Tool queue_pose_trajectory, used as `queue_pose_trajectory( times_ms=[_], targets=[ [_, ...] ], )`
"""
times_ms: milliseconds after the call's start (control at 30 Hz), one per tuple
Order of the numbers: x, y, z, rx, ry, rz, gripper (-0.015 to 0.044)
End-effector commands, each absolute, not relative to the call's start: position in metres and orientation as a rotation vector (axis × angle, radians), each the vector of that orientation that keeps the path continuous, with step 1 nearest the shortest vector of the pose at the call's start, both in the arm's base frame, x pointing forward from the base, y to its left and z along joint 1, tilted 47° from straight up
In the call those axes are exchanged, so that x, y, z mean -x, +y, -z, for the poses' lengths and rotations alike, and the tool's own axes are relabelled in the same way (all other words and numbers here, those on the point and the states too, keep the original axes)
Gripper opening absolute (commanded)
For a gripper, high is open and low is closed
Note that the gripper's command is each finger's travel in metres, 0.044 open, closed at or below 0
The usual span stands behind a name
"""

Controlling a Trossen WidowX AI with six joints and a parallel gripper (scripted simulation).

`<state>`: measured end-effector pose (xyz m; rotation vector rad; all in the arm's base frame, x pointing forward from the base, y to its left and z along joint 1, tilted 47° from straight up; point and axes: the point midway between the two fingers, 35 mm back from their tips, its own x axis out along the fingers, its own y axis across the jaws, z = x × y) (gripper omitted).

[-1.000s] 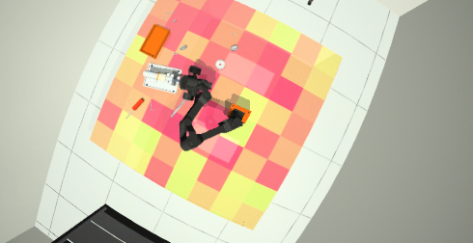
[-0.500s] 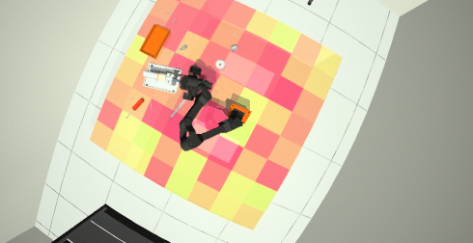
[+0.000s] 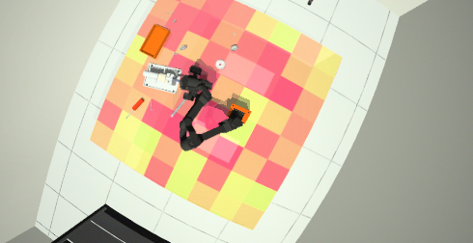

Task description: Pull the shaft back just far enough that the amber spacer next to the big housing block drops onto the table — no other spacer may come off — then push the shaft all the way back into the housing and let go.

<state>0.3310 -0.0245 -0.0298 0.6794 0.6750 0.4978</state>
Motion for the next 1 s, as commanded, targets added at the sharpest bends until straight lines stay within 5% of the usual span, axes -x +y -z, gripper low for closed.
queue_pose_trajectory(
  times_ms=[0,967],
  targets=[
    [-0.3310,-0.0245,0.0298,-0.679,0.675,-0.498,0.0000],
    [-0.3376,-0.0242,0.0286,-0.679,0.674,-0.504,0.0000]
  ],
)
